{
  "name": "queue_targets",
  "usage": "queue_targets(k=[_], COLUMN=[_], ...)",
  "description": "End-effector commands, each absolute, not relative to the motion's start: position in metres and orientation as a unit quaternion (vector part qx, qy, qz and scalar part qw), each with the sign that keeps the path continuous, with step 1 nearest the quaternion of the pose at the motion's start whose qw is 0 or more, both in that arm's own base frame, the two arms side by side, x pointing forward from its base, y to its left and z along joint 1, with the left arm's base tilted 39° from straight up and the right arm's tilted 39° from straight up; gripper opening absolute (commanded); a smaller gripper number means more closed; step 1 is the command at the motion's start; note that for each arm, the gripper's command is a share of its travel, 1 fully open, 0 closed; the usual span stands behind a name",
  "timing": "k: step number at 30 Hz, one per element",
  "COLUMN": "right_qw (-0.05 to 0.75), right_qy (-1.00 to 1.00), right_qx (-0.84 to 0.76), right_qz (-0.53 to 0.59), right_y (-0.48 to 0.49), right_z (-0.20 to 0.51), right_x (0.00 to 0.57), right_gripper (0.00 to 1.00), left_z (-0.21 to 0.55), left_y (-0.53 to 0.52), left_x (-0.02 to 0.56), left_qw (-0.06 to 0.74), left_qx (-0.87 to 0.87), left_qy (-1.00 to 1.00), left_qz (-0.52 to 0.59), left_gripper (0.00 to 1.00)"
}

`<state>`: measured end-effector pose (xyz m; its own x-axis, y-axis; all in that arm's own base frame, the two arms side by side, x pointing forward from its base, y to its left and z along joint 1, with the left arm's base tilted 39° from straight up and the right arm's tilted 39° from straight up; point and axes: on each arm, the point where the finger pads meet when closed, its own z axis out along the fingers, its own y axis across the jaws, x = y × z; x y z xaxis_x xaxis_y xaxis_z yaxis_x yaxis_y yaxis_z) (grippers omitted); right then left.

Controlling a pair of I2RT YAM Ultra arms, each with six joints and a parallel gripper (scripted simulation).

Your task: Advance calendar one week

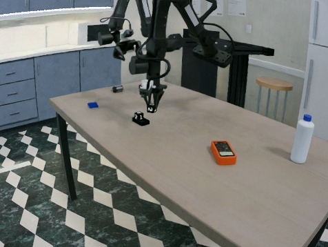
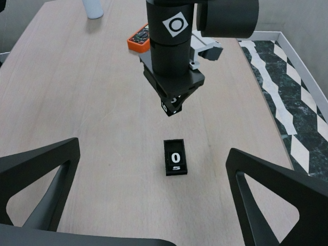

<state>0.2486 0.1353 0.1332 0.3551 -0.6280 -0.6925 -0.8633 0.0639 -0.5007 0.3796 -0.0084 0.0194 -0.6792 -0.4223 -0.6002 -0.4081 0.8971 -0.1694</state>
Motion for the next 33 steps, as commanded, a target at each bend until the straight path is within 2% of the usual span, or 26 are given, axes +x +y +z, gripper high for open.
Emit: queue_targets(k=[1, 15, 24, 33], right_qw=[0.488, 0.488, 0.487, 0.464], right_qy=[0.537, 0.537, 0.535, 0.547], right_qx=[-0.677, -0.677, -0.684, -0.694], right_qz=[0.125, 0.125, 0.092, 0.058], right_y=[0.140, 0.140, 0.140, 0.137], right_z=[0.146, 0.146, 0.151, 0.146], right_x=[0.253, 0.253, 0.256, 0.259], right_gripper=[1.00, 1.00, 1.00, 1.00], left_z=[0.020, 0.013, 0.014, 0.014], left_y=[-0.014, -0.043, -0.058, -0.064], left_x=[0.381, 0.379, 0.381, 0.382], left_qw=[0.328, 0.299, 0.281, 0.278], left_qx=[-0.327, -0.587, -0.673, -0.675], left_qy=[0.886, 0.740, 0.662, 0.659], left_qz=[-0.032, -0.132, -0.173, -0.180], left_gripper=[0.26, 0.26, 0.26, 0.26])
